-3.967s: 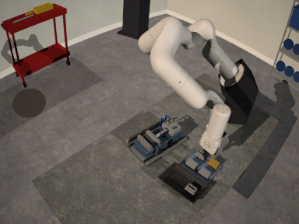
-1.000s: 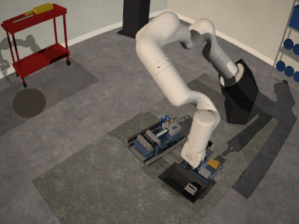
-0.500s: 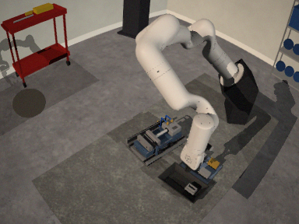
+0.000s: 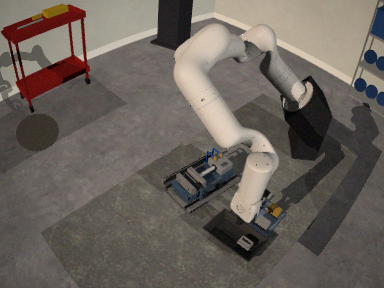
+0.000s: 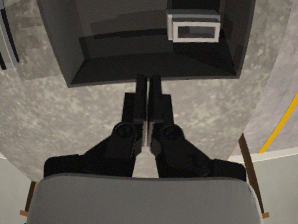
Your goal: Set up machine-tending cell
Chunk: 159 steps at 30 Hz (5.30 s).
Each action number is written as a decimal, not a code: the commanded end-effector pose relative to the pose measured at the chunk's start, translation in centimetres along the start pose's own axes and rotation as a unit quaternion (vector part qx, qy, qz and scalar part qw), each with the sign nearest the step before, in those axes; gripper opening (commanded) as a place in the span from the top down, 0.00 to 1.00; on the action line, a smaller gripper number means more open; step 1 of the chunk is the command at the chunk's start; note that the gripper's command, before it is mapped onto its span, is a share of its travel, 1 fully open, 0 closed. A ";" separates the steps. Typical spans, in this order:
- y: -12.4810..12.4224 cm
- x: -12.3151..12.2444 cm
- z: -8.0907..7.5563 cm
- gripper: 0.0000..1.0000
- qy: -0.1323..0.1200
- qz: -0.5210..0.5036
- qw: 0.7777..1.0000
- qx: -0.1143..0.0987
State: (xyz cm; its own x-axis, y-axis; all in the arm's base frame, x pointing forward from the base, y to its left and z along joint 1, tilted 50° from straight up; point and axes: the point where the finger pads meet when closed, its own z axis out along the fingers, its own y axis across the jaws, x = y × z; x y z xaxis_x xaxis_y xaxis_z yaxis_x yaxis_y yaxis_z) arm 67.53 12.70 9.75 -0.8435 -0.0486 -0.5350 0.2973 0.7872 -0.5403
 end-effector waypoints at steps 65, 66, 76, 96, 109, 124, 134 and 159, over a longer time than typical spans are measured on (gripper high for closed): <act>0.1 -0.1 1.6 1.00 -0.001 0.000 1.000 0.000; 0.1 -0.1 1.5 1.00 -0.001 0.000 1.000 0.000; 0.1 -0.1 0.0 1.00 -0.001 0.000 1.000 0.000; 0.1 -0.1 -4.1 1.00 -0.001 0.000 1.000 0.000; 0.0 -0.1 -4.6 1.00 -0.001 0.000 1.000 0.000; -11.5 -2.3 -4.1 1.00 0.000 0.002 1.000 -0.003; -18.5 -2.2 -4.0 1.00 0.000 0.002 1.000 -0.003; -30.4 0.8 -4.6 1.00 -0.002 0.000 1.000 0.000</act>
State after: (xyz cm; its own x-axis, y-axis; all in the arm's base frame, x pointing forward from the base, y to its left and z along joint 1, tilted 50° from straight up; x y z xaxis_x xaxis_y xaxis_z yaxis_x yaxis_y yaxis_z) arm 56.02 -8.18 28.49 -0.8430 -0.0491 -0.5357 0.2987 0.7855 -0.5420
